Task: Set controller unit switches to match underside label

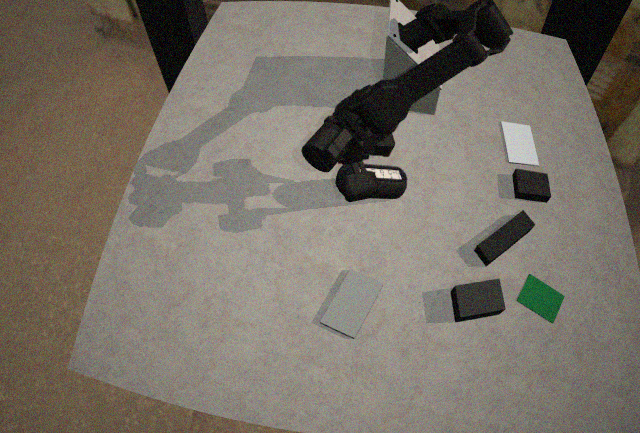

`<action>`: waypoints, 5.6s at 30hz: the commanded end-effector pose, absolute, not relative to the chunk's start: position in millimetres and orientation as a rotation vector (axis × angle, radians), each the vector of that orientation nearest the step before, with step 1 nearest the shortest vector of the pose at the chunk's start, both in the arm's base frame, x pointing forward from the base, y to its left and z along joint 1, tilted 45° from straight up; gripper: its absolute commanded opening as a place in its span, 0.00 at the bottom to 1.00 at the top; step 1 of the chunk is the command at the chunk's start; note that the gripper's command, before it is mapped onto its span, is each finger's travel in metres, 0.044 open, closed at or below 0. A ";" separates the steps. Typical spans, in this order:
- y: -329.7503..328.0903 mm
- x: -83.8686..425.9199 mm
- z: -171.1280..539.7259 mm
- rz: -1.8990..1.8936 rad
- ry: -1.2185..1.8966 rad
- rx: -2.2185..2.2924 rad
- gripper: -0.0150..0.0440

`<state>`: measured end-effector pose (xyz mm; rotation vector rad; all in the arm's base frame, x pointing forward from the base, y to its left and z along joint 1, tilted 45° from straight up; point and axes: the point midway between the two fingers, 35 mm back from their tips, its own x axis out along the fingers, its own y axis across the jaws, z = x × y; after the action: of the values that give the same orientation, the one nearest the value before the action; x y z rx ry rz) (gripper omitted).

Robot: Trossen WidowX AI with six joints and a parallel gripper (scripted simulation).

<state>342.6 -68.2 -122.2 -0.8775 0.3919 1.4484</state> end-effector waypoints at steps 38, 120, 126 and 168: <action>-69.1 332.2 -88.6 1.442 0.386 -0.891 0.82; -46.4 311.7 -30.3 1.443 0.386 -0.888 0.82; -43.5 310.2 -26.6 1.443 0.386 -0.888 0.82; -27.5 301.6 -3.2 1.444 0.385 -0.887 0.83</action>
<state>303.7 -32.3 -7.0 -0.8965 0.3893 1.4418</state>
